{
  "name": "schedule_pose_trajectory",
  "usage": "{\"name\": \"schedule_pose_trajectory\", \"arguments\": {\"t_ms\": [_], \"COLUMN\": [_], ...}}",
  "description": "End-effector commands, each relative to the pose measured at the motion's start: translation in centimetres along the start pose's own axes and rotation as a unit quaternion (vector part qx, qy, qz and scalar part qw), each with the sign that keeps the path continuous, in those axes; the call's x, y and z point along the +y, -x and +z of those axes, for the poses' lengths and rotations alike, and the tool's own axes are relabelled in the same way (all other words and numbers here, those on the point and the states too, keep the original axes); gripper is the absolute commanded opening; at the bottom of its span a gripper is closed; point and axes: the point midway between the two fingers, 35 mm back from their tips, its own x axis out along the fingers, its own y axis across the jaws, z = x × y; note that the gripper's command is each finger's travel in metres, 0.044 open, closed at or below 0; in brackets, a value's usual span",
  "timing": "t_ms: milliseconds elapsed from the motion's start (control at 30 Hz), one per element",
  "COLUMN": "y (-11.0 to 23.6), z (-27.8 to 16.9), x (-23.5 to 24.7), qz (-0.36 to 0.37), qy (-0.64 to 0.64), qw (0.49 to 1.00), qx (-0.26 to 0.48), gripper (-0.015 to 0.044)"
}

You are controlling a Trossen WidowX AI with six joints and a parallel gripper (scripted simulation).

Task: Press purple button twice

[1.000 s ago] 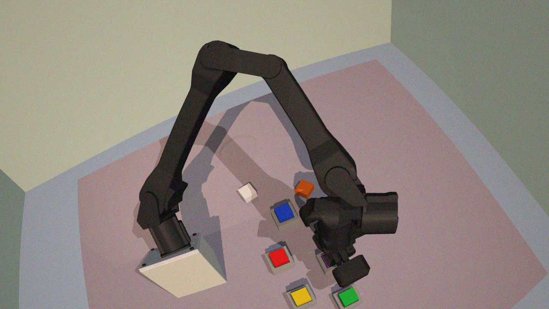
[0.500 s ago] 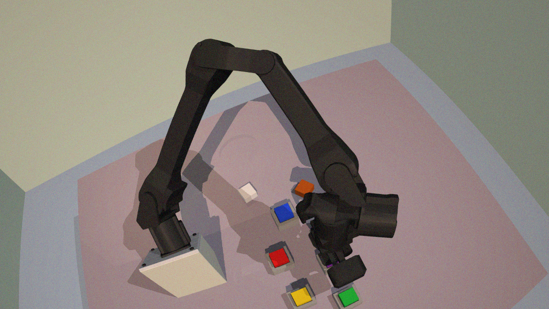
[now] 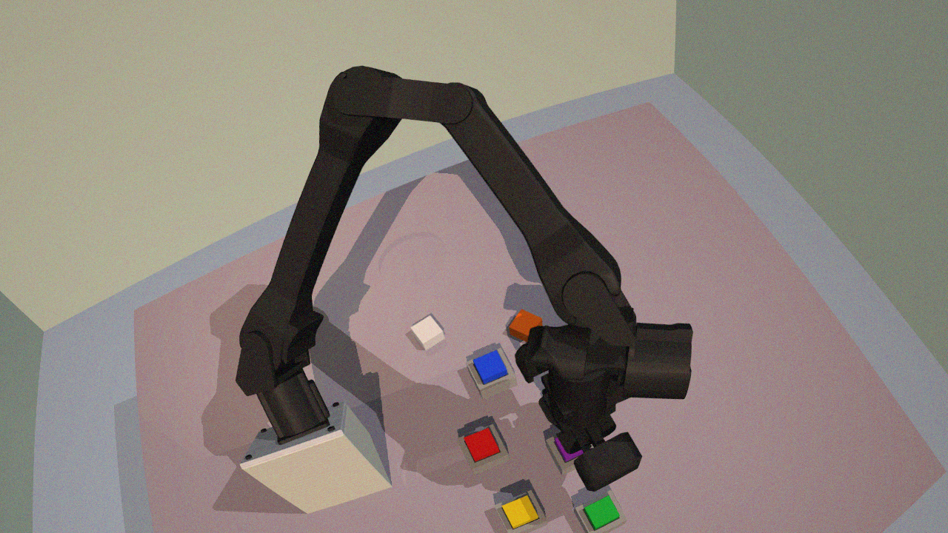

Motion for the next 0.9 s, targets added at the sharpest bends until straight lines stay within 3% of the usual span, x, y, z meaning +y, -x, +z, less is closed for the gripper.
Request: {"name": "schedule_pose_trajectory", "arguments": {"t_ms": [0,867], "y": [-0.9,-2.5], "z": [-0.3,-0.4], "x": [0.0,0.1], "qz": [0.004,0.005], "qy": [-0.007,-0.007], "qw": [1.000,1.000], "qx": [0.003,0.003], "gripper": [0.0020,0.0020]}}
